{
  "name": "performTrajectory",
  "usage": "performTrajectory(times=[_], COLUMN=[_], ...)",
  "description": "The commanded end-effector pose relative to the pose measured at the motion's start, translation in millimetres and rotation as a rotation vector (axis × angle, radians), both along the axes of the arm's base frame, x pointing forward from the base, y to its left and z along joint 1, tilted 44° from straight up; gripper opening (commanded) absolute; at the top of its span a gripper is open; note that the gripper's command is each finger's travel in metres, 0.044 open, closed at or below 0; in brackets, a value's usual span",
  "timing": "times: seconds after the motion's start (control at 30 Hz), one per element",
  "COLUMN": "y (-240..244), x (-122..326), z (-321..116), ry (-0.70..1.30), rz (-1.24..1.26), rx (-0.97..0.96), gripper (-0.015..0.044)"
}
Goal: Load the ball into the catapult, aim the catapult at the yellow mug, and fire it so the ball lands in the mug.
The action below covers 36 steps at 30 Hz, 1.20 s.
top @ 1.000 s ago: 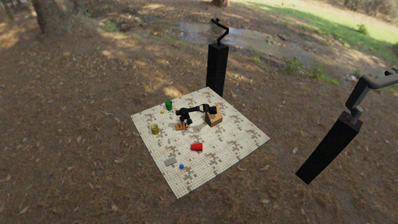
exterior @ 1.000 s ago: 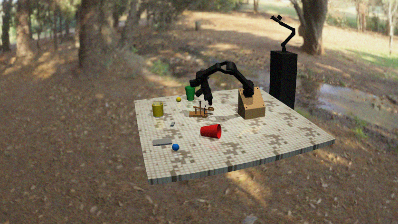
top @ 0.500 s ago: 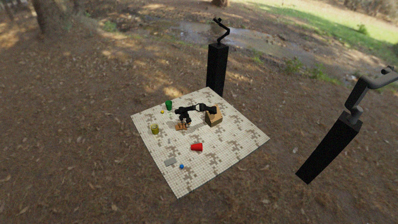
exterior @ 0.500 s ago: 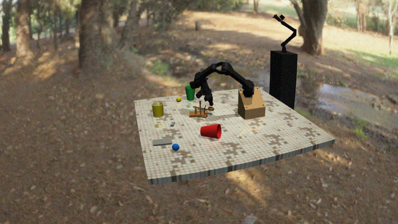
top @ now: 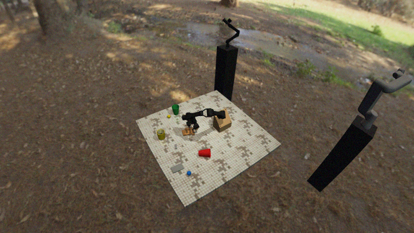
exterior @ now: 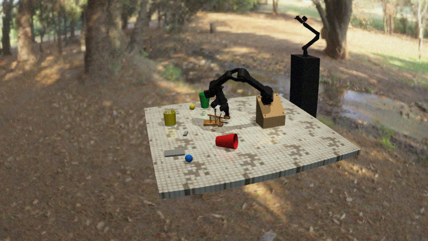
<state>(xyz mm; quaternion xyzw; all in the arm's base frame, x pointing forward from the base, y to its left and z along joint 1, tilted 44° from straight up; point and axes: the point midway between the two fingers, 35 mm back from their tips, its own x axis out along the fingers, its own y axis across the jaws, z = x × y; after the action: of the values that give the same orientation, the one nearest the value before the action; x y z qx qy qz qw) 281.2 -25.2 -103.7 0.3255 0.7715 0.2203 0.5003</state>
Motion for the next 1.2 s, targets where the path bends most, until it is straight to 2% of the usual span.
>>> performTrajectory(times=[0.0, 0.07, 0.4, 0.63, 0.7, 0.73, 0.8, 1.17], y=[-2, -2, -3, -76, -82, -66, -71, -121], x=[0, 0, 1, -3, -5, -2, 8, 102], z=[1, 1, 2, 77, 85, 62, 57, 27], ry=[-0.002, -0.002, -0.002, 0.007, 0.009, 0.020, -0.005, -0.237], rz=[-0.003, -0.003, -0.004, -0.011, -0.011, -0.019, -0.044, -0.271], rx=[-0.001, -0.001, -0.001, -0.005, -0.004, -0.001, -0.028, -0.216], gripper=[0.0000, 0.0000, 0.0262, 0.0440, 0.0440, 0.0440, 0.0440, 0.0440])
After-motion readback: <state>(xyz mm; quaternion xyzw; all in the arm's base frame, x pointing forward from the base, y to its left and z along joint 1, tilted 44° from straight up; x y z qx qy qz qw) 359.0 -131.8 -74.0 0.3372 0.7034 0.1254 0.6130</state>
